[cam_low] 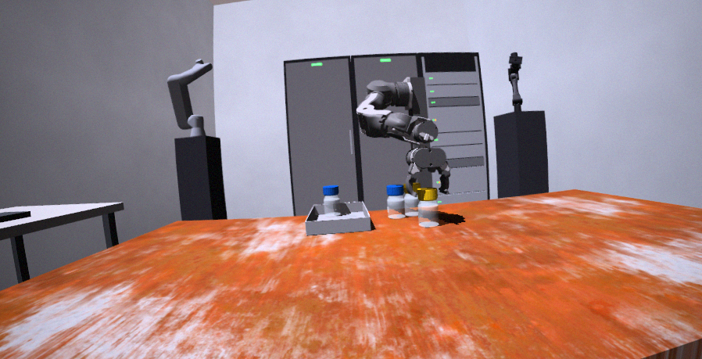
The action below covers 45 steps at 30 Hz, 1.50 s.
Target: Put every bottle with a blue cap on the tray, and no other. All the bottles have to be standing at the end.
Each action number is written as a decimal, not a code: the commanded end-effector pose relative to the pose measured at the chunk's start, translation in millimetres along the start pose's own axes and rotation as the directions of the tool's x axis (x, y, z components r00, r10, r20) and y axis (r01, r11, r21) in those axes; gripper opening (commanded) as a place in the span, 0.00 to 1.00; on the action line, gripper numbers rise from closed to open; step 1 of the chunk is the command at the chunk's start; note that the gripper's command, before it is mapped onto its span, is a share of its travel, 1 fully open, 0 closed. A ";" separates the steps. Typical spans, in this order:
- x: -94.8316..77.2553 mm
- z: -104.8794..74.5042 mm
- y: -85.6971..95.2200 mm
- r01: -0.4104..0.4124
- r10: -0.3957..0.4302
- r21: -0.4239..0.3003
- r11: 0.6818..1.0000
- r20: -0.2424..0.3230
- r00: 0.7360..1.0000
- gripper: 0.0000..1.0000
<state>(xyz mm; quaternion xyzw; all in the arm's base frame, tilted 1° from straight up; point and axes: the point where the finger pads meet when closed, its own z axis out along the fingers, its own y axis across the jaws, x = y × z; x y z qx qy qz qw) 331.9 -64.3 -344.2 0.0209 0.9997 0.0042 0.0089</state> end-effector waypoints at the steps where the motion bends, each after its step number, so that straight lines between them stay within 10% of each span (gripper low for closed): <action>1: -1.5 -4.1 -0.2 -0.004 0.004 0.001 1.000 0.003 1.000 0.52; 32: -1.6 -24.4 -0.9 -0.006 0.006 0.002 1.000 0.001 1.000 0.52; 45: -2.3 -74.7 -0.3 -0.004 0.004 -0.001 1.000 0.002 1.000 0.52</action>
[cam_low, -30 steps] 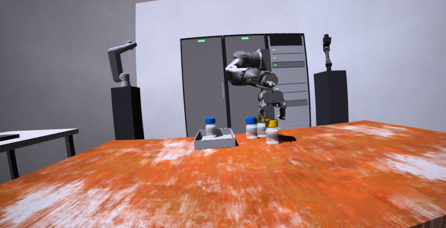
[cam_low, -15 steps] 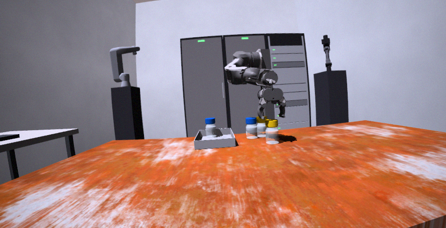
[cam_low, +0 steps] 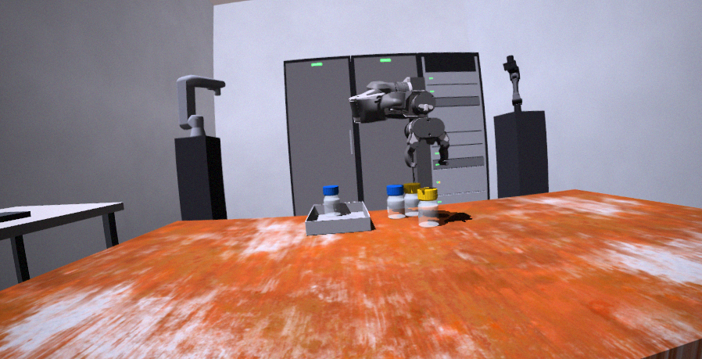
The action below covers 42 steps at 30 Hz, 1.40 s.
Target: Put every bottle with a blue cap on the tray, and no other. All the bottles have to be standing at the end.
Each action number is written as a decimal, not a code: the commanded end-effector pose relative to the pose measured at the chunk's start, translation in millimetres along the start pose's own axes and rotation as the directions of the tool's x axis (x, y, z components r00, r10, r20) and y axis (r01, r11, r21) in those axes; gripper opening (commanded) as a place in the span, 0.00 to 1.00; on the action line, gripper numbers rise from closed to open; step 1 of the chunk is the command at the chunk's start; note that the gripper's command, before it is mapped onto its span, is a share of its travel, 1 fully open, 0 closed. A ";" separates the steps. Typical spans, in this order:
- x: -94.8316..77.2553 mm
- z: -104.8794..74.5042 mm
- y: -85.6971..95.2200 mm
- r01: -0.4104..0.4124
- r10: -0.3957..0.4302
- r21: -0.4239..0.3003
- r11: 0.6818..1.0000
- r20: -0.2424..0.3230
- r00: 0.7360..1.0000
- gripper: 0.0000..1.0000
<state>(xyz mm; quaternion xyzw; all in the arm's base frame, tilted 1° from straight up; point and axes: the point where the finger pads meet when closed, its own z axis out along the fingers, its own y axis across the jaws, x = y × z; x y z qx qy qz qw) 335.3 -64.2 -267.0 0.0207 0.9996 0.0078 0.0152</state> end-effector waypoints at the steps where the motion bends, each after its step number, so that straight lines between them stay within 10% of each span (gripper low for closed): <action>1: 2.4 2.4 -1.3 -0.005 0.005 0.007 1.000 -0.010 1.000 0.52; 42: 1.9 -18.5 -0.8 -0.004 0.004 0.005 1.000 -0.010 1.000 0.42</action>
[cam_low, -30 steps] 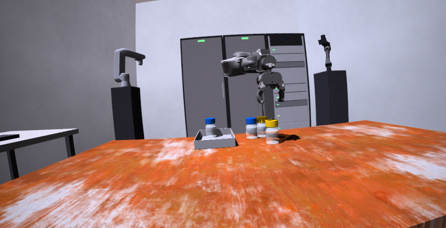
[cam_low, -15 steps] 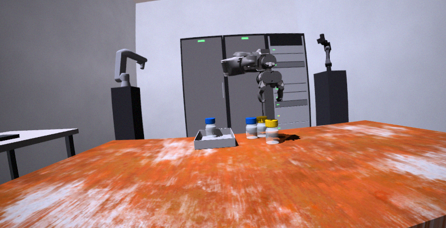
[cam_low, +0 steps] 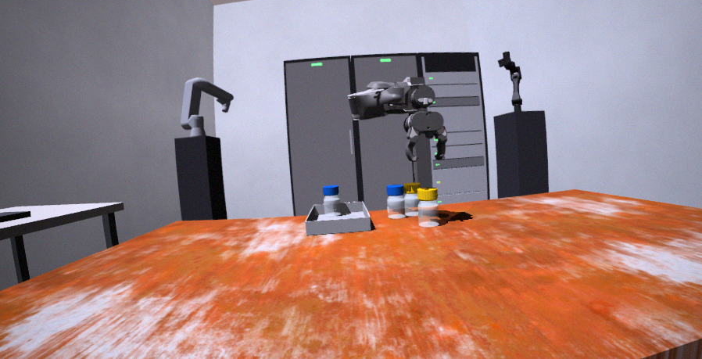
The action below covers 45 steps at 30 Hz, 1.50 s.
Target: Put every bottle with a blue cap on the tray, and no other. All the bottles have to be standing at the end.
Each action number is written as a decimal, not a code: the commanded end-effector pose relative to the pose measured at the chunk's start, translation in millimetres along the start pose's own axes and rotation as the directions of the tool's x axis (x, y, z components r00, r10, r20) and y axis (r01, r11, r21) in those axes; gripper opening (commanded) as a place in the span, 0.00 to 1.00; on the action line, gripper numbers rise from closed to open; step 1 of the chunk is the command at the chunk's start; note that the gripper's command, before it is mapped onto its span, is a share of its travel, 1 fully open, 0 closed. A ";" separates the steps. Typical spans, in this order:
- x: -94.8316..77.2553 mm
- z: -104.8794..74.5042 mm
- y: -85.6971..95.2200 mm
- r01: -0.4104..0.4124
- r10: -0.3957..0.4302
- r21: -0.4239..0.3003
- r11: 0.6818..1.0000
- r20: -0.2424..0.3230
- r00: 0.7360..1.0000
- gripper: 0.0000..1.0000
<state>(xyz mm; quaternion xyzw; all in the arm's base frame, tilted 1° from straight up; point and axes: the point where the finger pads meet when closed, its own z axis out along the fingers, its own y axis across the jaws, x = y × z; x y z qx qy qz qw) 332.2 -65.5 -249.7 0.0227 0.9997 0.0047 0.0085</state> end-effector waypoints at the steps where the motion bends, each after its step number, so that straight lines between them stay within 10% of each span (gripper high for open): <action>1: -0.6 -1.0 0.4 0.000 0.000 -0.002 1.000 0.003 1.000 0.42; 17: 2.1 -1.4 -1.2 -0.023 0.023 -0.002 1.000 0.003 1.000 0.42; 30: 31.4 -5.0 -17.6 -0.259 0.259 0.000 0.966 -0.001 0.966 0.42; 40: 72.8 -10.2 -41.0 -0.566 0.566 0.004 0.824 -0.004 0.824 0.42; 45: 95.4 -13.1 -53.7 -0.708 0.708 0.006 0.706 -0.005 0.706 0.42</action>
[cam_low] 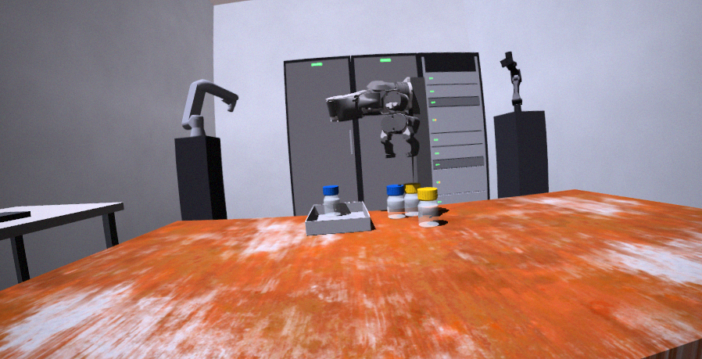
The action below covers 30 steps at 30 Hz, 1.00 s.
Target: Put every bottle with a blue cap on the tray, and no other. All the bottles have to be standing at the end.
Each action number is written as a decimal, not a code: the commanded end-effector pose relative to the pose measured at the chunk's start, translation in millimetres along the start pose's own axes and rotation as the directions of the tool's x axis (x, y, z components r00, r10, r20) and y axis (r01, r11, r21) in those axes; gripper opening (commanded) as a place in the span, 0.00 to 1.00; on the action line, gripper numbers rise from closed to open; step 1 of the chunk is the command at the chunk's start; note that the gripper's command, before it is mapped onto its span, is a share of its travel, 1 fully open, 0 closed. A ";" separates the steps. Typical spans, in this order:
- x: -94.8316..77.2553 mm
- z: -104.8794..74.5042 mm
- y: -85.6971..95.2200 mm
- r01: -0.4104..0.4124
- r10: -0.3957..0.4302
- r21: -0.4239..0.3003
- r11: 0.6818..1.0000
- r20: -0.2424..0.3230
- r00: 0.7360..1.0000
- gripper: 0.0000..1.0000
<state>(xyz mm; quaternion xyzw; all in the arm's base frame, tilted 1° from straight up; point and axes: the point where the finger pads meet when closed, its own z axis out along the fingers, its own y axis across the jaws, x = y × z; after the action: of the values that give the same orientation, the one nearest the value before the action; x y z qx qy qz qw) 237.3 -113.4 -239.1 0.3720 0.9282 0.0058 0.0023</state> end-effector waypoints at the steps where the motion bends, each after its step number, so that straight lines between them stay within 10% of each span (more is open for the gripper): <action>1: 1.2 -0.4 -3.2 -0.070 0.070 0.000 0.998 0.001 0.998 0.42; 19: 13.5 -4.2 -37.9 -0.326 0.326 0.002 0.945 -0.002 0.945 0.42; 30: 13.8 59.3 -37.9 -0.326 0.326 0.003 0.946 -0.002 0.946 0.42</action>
<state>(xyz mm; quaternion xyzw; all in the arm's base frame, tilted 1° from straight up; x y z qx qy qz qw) 196.4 -132.2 -300.6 0.5241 0.8516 -0.0056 -0.0105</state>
